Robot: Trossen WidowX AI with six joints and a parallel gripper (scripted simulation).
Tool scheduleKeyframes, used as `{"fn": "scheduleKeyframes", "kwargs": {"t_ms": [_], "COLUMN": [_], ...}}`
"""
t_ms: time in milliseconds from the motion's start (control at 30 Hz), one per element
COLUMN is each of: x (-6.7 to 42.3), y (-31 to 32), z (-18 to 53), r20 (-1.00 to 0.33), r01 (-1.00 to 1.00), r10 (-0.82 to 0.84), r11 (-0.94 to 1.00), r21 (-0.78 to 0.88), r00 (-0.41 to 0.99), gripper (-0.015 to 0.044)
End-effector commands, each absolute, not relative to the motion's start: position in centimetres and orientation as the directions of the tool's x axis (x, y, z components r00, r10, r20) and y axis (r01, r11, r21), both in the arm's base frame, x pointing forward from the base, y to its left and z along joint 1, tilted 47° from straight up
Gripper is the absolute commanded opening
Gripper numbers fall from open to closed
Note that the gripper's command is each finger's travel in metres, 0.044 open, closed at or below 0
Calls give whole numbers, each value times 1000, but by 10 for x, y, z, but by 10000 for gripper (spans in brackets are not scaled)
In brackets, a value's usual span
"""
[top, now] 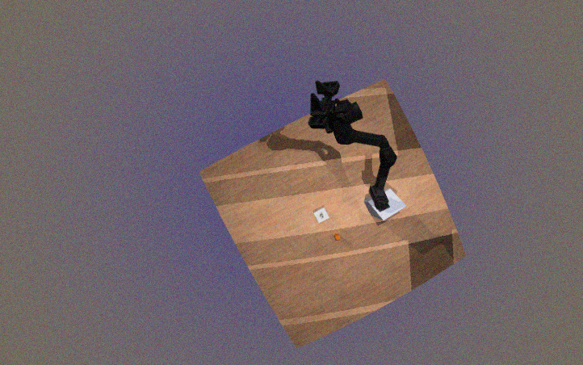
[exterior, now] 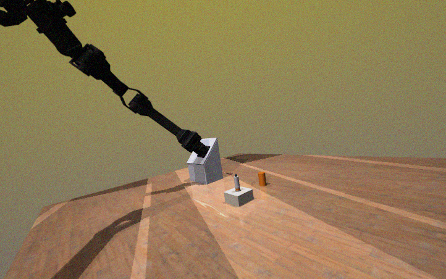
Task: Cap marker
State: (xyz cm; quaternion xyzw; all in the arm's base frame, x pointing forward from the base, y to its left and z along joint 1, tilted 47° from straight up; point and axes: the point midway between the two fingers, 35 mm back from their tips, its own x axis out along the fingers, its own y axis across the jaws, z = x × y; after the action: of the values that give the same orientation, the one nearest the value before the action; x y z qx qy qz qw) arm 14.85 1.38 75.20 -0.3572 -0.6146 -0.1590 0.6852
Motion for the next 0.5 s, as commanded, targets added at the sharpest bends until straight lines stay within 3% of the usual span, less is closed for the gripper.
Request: {"fn": "scheduleKeyframes", "kwargs": {"t_ms": [0, 233, 467], "x": [214, 324, 413], "y": [5, 1, 15], "z": [731, 672, 589], "r20": [922, 774, 540], "r01": [565, 407, 248], "r10": [158, 78, 43], "r11": [749, 815, 855], "r21": [-346, -413, -455], "r00": [354, 628, 841], "gripper": [242, 242, 242]}}
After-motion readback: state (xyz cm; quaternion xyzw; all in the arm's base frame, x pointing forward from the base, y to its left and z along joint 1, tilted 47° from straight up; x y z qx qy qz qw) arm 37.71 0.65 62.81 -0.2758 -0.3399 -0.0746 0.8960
